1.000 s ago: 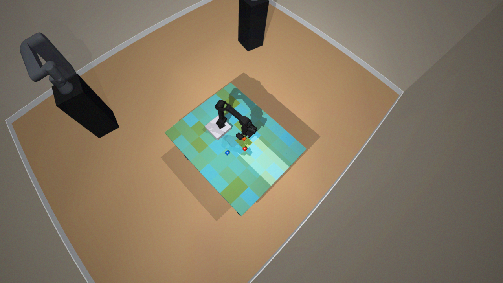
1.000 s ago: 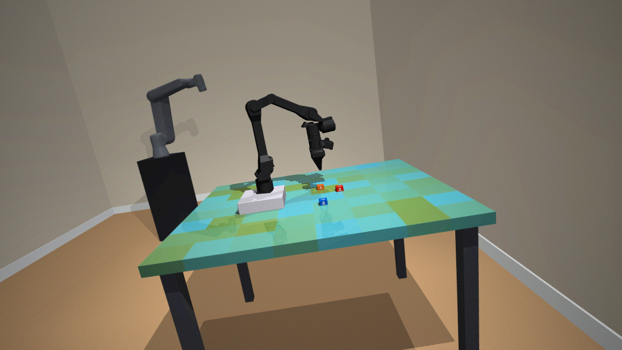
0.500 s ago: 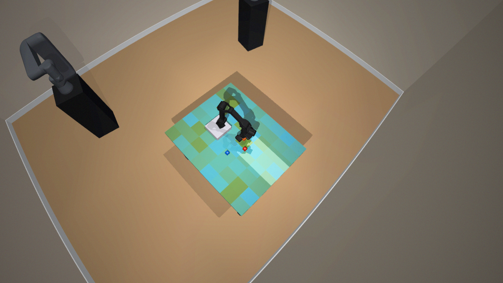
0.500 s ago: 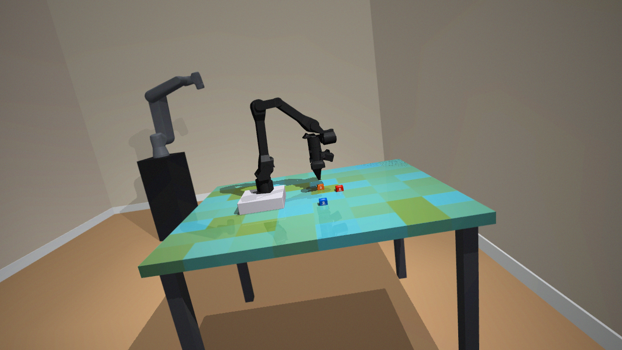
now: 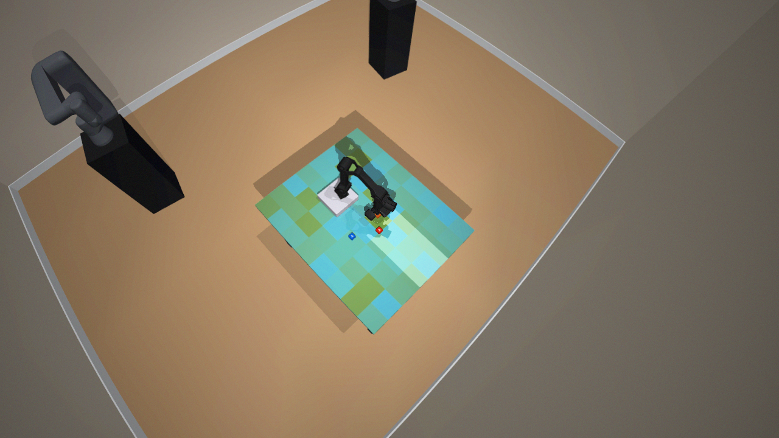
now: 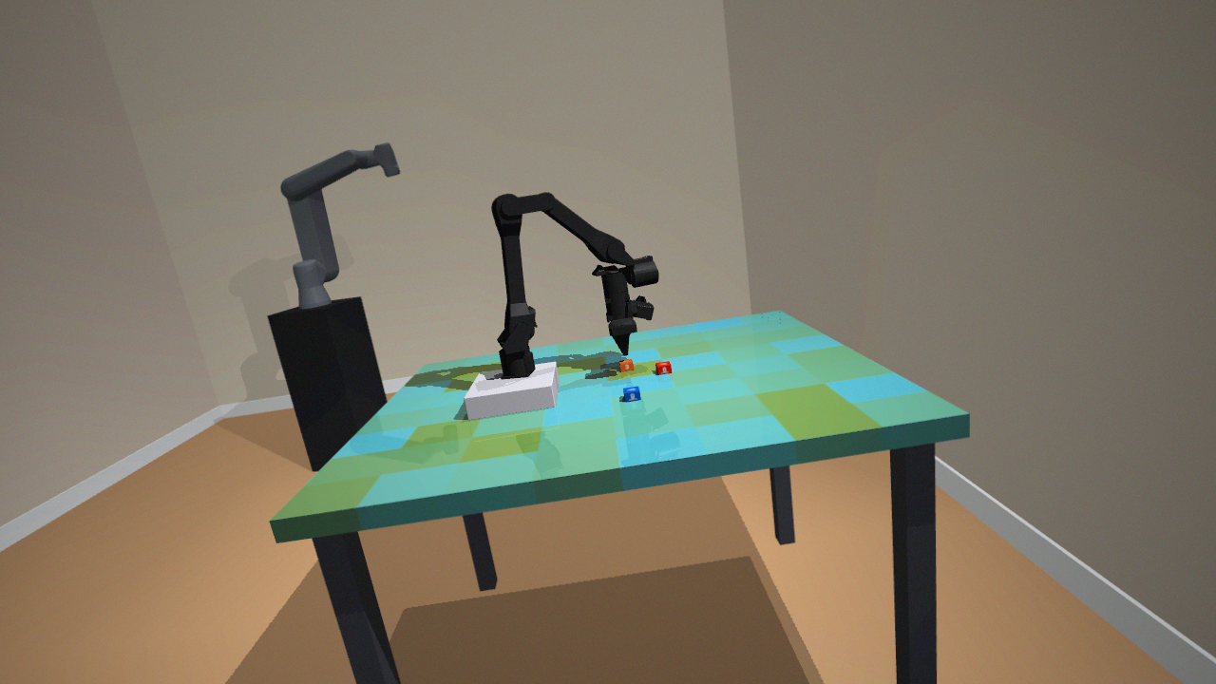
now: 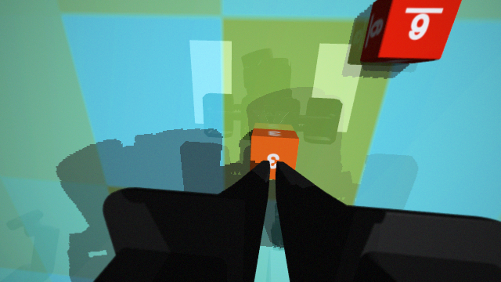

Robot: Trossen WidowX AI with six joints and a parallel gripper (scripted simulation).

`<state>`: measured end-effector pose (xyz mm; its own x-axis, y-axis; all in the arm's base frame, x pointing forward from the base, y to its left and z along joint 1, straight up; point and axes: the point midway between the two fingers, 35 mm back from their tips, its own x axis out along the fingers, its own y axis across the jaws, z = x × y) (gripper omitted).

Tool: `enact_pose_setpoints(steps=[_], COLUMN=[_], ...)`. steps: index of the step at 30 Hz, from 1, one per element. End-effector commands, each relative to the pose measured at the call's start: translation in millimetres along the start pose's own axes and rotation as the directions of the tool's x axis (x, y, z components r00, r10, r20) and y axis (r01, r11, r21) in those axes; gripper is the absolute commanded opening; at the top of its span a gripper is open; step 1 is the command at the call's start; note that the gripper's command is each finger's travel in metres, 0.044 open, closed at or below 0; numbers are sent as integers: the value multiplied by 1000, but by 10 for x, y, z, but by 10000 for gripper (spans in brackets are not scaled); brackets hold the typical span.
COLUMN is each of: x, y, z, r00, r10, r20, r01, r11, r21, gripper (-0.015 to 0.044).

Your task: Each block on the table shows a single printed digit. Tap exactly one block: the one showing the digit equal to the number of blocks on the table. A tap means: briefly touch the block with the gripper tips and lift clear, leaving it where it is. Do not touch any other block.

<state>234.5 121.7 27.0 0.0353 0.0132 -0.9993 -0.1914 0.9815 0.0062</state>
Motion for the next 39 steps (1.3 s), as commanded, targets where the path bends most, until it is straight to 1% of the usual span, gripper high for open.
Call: enact_pose_setpoints(steps=[1, 8, 15, 18, 22, 25, 29, 33, 36, 37, 39], x=[87, 194, 205, -62, -97, -208, -540, -866, -920, -920, -920], y=[-5, -7, -7, -5, -6, 171, 698, 1191, 1269, 1269, 1269], z=[-17, -23, -23, -17, -19, 25, 52, -59, -89, -89, -89], r00=[1000, 1000, 1000, 1000, 1000, 1000, 1000, 1000, 1000, 1000, 1000], r10=[-2, -2, -2, -2, -2, 0, 4, 8, 9, 9, 9], r20=[-8, -8, -8, -7, -8, -8, -8, -9, -9, -9, -9], r01=[2, 2, 2, 2, 2, 0, -4, -8, -9, -9, -9], r11=[1000, 1000, 1000, 1000, 1000, 1000, 1000, 1000, 1000, 1000, 1000], r21=[2, 2, 2, 2, 2, 2, 2, 2, 2, 2, 2], gripper=[20, 20, 20, 20, 20, 99, 204, 309, 387, 400, 400])
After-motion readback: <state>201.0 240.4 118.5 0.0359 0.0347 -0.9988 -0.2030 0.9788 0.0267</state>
